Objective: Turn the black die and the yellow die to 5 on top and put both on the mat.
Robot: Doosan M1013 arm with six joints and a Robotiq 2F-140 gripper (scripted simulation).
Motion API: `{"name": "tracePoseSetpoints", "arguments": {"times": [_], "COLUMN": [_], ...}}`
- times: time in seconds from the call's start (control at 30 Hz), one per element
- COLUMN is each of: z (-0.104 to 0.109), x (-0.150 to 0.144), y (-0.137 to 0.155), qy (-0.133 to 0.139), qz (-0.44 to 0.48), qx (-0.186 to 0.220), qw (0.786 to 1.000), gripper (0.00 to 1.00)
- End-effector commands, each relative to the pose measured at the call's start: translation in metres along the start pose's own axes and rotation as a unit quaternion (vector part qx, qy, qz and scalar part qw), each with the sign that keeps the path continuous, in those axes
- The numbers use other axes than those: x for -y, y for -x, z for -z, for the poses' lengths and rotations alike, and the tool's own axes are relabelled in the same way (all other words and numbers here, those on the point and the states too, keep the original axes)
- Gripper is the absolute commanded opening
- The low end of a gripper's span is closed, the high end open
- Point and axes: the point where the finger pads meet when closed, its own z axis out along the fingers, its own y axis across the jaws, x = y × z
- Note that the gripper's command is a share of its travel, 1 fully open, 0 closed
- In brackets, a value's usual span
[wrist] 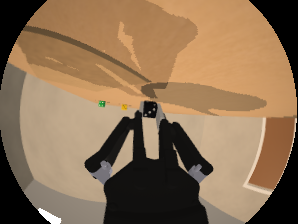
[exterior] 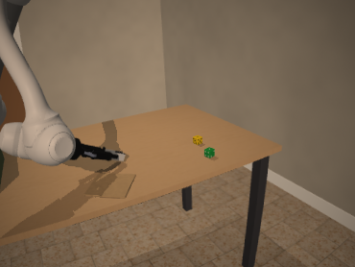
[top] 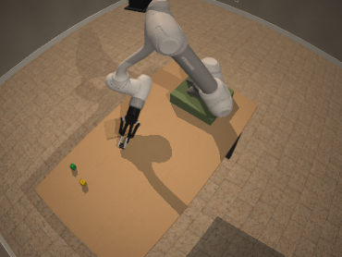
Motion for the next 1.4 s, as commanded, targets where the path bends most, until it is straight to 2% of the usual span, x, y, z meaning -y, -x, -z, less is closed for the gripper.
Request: {"name": "tracePoseSetpoints", "arguments": {"times": [0.0, 1.37], "z": [-0.0015, -0.0044], "x": [-0.0007, -0.0007], "y": [0.0009, -0.0046], "qy": [0.000, 0.000], "qz": [0.000, 0.000], "qx": [0.002, 0.002], "qw": [1.000, 1.000], "gripper": [0.24, 0.24]}}
